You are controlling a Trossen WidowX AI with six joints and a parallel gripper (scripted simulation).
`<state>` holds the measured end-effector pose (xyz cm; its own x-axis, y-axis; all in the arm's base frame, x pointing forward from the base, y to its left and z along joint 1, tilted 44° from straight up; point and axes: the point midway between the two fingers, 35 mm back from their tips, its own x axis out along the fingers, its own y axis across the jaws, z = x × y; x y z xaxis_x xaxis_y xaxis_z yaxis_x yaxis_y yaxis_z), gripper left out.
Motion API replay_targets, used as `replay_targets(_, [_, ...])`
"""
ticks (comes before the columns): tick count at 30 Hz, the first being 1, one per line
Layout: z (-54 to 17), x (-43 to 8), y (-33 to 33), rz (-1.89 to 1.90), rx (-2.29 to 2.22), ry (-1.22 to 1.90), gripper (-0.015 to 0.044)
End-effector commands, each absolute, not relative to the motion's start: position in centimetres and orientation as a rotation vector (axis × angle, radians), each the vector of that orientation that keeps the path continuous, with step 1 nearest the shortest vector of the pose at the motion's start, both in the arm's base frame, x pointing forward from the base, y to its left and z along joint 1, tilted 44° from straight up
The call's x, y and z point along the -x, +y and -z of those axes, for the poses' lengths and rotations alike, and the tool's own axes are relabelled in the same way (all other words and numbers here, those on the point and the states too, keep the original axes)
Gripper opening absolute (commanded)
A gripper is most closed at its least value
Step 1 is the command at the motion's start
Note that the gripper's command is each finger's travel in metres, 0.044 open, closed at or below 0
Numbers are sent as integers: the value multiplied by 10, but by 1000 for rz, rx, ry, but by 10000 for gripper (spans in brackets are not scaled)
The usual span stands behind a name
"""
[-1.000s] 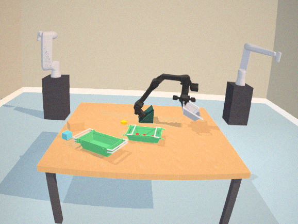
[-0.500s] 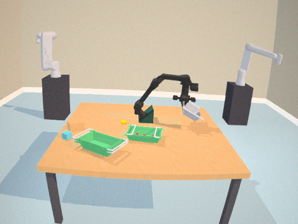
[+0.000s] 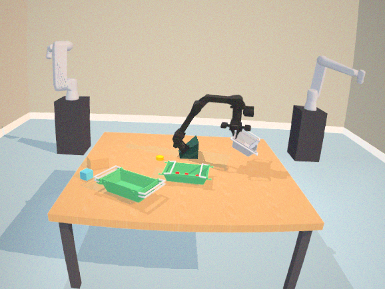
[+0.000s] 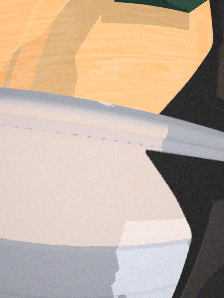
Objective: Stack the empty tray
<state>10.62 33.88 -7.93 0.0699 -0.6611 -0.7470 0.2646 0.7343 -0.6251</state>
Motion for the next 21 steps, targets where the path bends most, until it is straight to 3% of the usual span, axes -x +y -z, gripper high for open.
replay_targets(1, [63,-120,341,730,291,1301,0])
replay_targets(21, [8,-187,317,877,3,1165,0])
